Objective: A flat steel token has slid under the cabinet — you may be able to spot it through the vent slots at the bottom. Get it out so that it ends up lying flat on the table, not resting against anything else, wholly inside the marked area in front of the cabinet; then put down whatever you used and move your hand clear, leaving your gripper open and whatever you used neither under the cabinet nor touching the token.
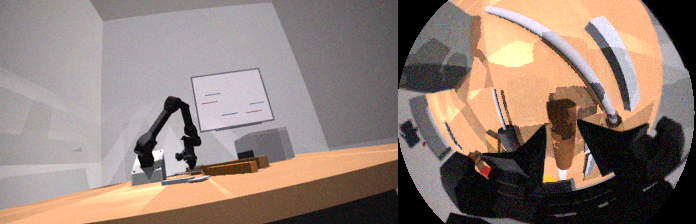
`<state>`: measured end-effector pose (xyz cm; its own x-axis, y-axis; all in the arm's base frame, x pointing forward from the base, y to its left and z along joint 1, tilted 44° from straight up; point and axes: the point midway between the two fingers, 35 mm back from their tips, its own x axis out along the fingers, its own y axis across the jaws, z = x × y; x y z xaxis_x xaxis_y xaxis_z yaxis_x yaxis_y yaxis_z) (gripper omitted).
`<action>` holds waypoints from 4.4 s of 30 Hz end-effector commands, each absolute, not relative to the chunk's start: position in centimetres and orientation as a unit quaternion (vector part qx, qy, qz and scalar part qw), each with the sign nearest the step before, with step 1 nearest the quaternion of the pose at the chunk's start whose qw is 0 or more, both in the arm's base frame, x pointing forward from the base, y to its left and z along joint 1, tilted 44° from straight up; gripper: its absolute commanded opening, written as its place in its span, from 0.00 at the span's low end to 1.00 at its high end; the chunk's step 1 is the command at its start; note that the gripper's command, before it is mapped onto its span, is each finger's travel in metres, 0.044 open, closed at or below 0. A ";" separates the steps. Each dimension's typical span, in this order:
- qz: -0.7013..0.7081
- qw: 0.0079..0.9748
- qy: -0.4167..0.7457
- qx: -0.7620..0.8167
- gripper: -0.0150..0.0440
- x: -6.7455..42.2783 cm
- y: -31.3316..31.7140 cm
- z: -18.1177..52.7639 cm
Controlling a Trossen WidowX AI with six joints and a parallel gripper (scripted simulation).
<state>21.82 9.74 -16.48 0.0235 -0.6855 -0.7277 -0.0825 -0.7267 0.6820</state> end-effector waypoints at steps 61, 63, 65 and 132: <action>-0.641 0.240 -0.282 0.673 0.25 28.0 9.4 -15.9; -0.641 0.240 -0.282 0.673 0.25 28.3 9.4 -15.8; -0.641 0.240 -0.282 0.673 0.25 28.5 9.3 -15.8; -0.639 0.240 -0.283 0.674 0.25 36.0 9.1 -15.1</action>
<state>35.59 8.99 -15.04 0.0209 -0.6896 -0.7239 -0.0743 -0.7232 0.6867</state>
